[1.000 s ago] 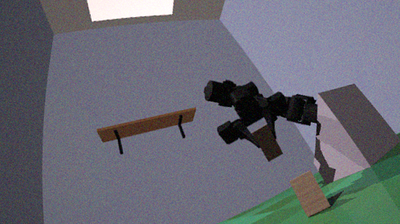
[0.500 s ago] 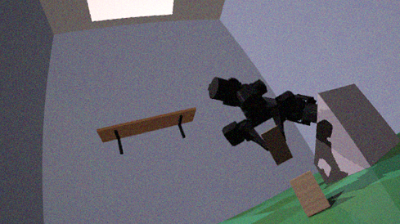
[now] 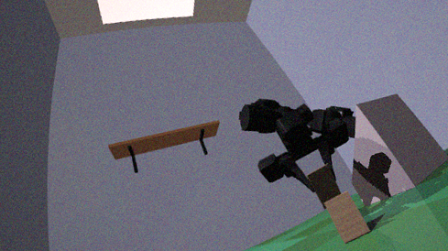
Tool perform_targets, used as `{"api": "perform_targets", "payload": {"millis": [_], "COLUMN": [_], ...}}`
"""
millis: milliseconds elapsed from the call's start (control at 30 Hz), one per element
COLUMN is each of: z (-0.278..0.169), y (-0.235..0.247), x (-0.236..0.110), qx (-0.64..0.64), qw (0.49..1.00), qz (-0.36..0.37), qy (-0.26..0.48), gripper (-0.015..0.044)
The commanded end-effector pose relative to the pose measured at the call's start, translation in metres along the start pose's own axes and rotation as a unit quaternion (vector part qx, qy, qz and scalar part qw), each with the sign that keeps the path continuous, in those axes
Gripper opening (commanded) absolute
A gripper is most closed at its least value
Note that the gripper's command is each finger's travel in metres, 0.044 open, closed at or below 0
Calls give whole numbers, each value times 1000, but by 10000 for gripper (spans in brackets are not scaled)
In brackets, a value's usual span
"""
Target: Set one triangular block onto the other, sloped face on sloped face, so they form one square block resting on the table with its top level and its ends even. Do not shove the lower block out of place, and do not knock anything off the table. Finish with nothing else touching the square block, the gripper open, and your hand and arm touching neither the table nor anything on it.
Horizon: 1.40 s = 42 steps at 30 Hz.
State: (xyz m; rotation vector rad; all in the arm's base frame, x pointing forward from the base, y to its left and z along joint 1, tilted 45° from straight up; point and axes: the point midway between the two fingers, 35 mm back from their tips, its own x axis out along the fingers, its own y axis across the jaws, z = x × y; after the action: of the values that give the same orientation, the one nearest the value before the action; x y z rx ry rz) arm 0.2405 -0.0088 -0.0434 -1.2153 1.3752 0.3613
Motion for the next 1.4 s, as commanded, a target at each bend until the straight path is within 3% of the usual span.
{"api": "perform_targets", "payload": {"millis": [0, 167, 1367], "z": [0, -1, -2], "y": [1, 2, 2], "x": [9, 29, 39], "qx": [-2, -2, -4], "qw": [1000, 1000, 1000], "qz": [3, 3, -4], "qy": [0, 0, -1], "gripper": [0, 0, 0]}}
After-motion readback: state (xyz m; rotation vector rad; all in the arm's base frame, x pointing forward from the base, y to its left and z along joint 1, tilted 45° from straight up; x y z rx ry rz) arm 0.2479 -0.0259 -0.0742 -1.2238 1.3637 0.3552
